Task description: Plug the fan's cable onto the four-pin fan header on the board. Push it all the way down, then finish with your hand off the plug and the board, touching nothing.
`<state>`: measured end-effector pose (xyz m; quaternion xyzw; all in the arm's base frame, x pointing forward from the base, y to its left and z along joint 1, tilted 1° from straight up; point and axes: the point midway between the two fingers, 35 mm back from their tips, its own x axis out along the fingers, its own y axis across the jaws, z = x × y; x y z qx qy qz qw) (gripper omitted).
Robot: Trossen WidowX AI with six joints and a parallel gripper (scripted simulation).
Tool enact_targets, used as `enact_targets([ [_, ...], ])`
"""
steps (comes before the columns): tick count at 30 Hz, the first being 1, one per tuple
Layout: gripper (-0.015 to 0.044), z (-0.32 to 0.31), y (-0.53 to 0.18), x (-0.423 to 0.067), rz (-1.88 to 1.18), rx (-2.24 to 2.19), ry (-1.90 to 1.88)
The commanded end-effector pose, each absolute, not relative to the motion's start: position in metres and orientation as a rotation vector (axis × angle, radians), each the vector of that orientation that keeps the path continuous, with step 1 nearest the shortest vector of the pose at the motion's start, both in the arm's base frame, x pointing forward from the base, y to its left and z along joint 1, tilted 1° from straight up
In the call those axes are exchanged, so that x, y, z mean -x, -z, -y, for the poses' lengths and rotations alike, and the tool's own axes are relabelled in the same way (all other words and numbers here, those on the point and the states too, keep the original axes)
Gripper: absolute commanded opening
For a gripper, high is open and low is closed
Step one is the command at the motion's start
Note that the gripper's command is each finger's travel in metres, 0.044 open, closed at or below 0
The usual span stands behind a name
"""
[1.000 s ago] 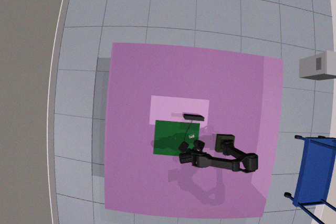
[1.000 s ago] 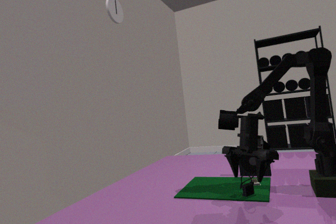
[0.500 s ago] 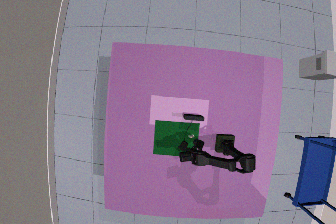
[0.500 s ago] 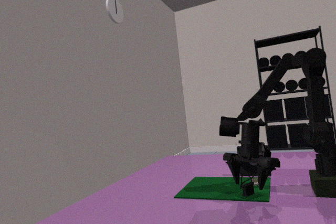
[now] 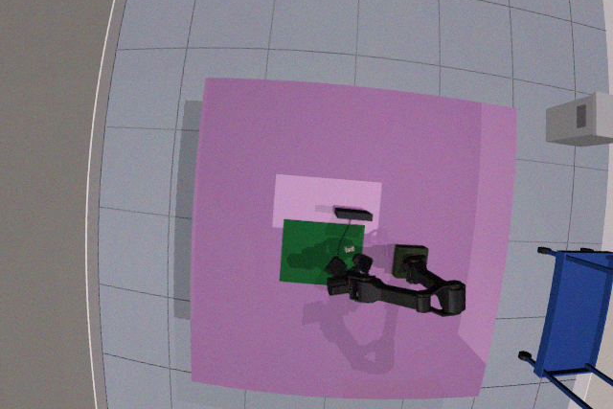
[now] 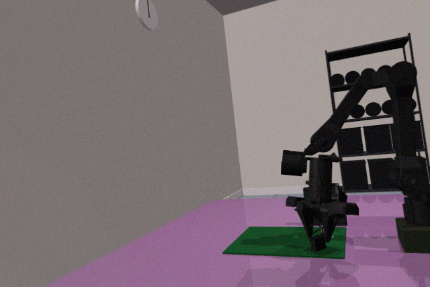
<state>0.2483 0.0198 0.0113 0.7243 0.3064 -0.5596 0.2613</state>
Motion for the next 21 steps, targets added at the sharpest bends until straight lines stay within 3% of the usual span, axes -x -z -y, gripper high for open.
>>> enact_targets([
  [1, 0.0197, -0.0198, -0.0117, -0.2486, -0.829, -1.961, 1.514],
  [21, 0.0063, -0.0198, -0.0117, -0.2486, -0.829, -1.961, 1.514],
])
